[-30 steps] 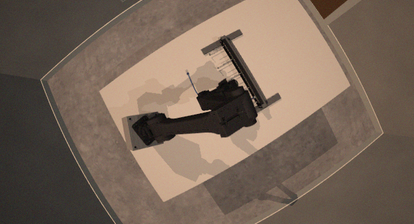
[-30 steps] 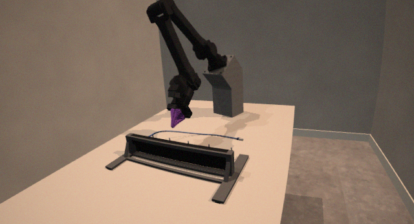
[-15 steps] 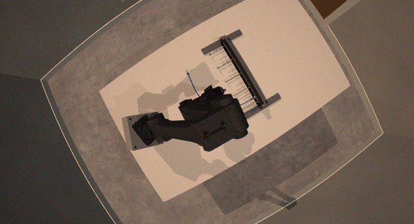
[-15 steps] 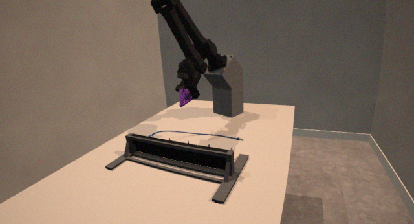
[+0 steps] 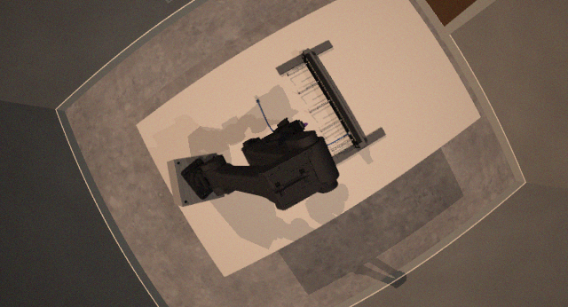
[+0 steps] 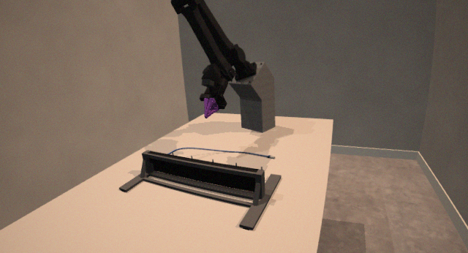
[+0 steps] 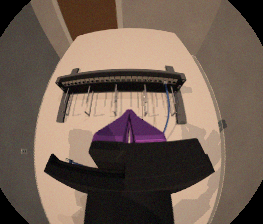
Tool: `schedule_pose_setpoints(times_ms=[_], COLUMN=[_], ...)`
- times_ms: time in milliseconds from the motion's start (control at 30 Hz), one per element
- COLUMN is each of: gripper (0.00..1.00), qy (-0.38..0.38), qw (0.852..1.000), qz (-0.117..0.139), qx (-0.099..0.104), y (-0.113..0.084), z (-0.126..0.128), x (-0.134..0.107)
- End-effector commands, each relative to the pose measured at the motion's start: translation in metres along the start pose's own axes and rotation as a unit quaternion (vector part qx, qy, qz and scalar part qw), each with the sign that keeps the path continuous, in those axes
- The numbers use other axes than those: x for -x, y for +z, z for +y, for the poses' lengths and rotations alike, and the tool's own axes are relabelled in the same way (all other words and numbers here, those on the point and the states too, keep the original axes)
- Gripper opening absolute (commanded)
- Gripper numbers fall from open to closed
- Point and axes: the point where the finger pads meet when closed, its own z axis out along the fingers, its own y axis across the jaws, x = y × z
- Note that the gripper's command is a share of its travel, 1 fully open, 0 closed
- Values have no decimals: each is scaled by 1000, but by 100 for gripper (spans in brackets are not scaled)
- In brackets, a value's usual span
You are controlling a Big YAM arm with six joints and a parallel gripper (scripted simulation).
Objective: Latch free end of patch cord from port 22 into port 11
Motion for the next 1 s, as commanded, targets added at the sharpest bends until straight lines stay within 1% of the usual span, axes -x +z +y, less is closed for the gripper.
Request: schedule_pose_setpoints(times_ms=[0, 100, 200, 600, 667, 833, 967], gripper=[0, 0, 0, 0, 0, 0, 0], qy=[1, 1, 3, 2, 2, 0, -1], qw=[1000, 1000, 1000, 1000, 1000, 1000, 1000], qz=[-7, -6, -5, -8, -8, -8, -8], qx=[-7, -7, -8, -10, -10, -10, -10], y=[-4, -4, -4, -1, -1, -1, -1], z=[-11, -14, -25, -84, -84, -101, -106], x=[5, 5, 4, 7, 7, 8, 8])
